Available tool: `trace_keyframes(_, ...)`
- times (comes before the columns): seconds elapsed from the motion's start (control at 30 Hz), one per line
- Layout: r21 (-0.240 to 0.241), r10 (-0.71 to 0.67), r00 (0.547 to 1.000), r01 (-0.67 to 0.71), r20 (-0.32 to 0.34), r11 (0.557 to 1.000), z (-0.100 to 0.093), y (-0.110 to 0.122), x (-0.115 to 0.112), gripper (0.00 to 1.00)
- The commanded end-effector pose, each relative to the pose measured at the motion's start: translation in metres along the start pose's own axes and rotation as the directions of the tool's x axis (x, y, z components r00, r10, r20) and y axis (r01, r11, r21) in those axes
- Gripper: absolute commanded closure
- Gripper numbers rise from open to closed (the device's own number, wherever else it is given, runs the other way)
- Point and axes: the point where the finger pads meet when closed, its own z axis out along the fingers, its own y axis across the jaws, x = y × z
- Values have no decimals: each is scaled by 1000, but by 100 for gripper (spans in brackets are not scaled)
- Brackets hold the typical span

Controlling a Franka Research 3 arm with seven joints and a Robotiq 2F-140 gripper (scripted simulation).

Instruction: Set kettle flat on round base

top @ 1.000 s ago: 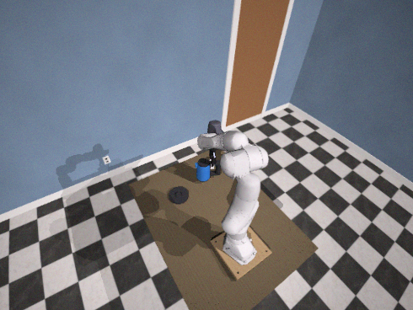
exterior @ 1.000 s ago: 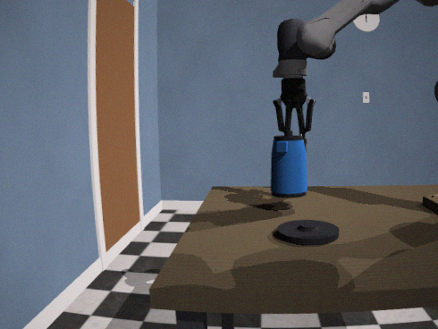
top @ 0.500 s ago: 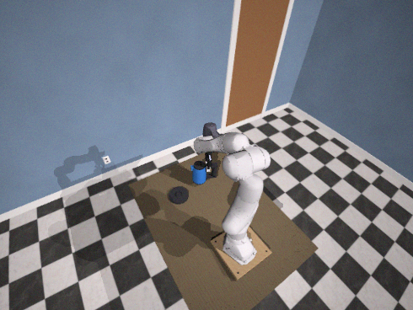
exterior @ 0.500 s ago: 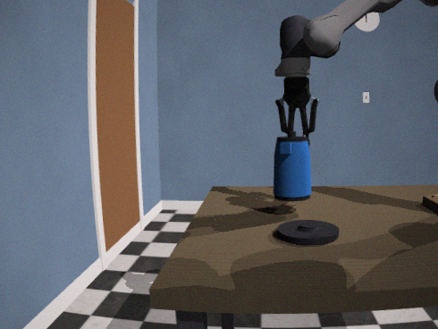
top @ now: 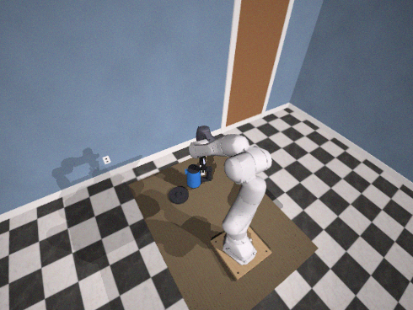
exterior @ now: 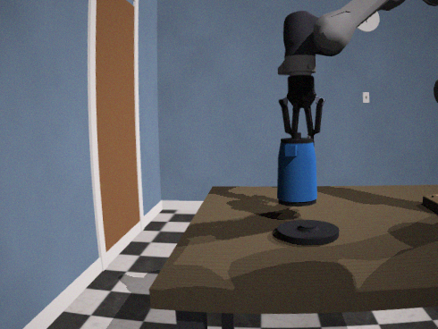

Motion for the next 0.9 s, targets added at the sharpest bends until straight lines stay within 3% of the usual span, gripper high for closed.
trace_keyframes(0.0, 20, 51, 999, -51, 1, 999, -5, 0, -9, 100)
trace_keyframes(0.87, 20, 51, 999, -51, 1, 999, -4, 41, -83, 100)
